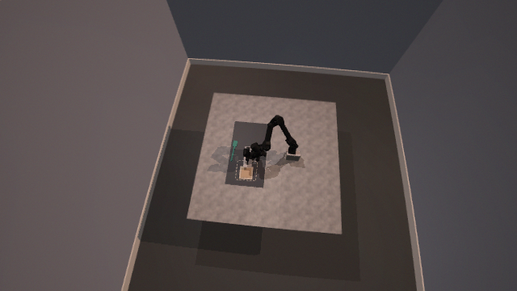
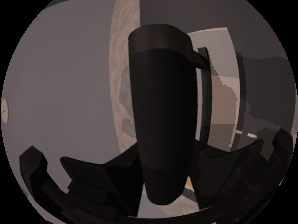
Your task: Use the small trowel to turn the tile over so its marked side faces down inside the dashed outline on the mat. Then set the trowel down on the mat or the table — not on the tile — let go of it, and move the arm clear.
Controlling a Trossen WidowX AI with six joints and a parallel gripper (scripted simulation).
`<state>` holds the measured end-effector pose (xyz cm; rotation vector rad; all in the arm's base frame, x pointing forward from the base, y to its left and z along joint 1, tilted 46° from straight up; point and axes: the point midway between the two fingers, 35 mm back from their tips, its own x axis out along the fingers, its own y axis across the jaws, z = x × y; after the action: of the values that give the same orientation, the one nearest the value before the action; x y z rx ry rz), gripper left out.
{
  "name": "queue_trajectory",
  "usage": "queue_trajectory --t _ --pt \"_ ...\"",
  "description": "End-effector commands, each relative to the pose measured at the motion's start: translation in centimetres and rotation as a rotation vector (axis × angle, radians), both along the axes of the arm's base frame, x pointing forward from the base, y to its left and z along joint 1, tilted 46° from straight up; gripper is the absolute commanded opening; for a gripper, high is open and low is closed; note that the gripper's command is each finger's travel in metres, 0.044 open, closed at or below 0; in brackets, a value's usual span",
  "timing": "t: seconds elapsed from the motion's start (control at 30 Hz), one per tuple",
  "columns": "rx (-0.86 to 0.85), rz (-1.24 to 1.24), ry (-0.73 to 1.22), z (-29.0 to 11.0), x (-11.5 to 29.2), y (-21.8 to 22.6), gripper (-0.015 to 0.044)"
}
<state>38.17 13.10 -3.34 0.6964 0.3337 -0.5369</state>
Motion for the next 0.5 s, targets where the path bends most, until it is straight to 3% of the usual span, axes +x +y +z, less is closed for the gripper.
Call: queue_trajectory --t 0.0,0.47 --pt "0.010 0.002 -0.016 -0.3 0.3 0.3 0.0000" --pt "0.005 0.004 -0.011 5.9 1.0 -0.7 0.0000"
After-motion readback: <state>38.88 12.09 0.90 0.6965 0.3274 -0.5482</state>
